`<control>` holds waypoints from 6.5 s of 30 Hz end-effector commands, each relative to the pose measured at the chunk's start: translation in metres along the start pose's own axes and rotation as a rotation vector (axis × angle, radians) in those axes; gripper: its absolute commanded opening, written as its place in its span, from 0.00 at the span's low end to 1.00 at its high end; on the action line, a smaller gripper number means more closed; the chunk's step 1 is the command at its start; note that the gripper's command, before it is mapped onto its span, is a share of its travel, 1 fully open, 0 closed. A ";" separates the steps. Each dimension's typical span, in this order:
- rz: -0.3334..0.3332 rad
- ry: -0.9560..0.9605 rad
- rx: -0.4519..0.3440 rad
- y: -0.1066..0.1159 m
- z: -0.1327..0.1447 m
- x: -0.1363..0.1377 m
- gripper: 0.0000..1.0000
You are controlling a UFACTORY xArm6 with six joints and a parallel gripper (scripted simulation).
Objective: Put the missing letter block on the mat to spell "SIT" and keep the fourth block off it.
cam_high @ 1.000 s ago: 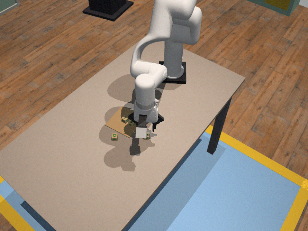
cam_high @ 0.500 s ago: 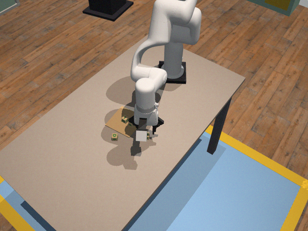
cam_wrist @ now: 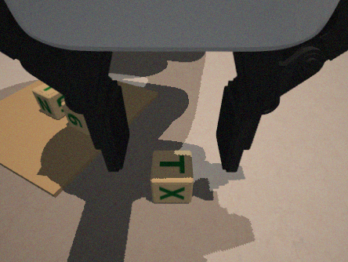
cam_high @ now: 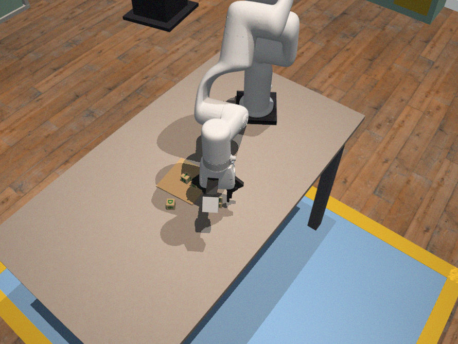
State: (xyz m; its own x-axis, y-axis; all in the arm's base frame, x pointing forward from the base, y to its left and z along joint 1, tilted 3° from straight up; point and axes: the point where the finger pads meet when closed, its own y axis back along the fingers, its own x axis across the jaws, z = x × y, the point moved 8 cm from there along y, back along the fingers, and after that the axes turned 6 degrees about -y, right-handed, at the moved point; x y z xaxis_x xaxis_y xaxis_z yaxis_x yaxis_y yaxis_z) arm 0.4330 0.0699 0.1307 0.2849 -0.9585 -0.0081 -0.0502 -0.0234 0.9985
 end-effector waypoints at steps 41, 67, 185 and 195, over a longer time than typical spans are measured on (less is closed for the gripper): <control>0.001 0.000 0.004 0.001 -0.001 0.000 0.63; 0.001 0.000 0.004 0.001 -0.003 0.000 0.63; 0.001 0.000 0.004 -0.029 -0.003 0.000 0.21; 0.001 0.000 0.004 -0.029 -0.003 0.000 0.21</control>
State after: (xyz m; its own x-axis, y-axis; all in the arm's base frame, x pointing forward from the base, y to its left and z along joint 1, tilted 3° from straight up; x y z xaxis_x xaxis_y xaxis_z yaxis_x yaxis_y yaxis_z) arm 0.4362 0.0709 0.1008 0.2849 -0.9585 -0.0081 -0.0504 -0.0234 0.9985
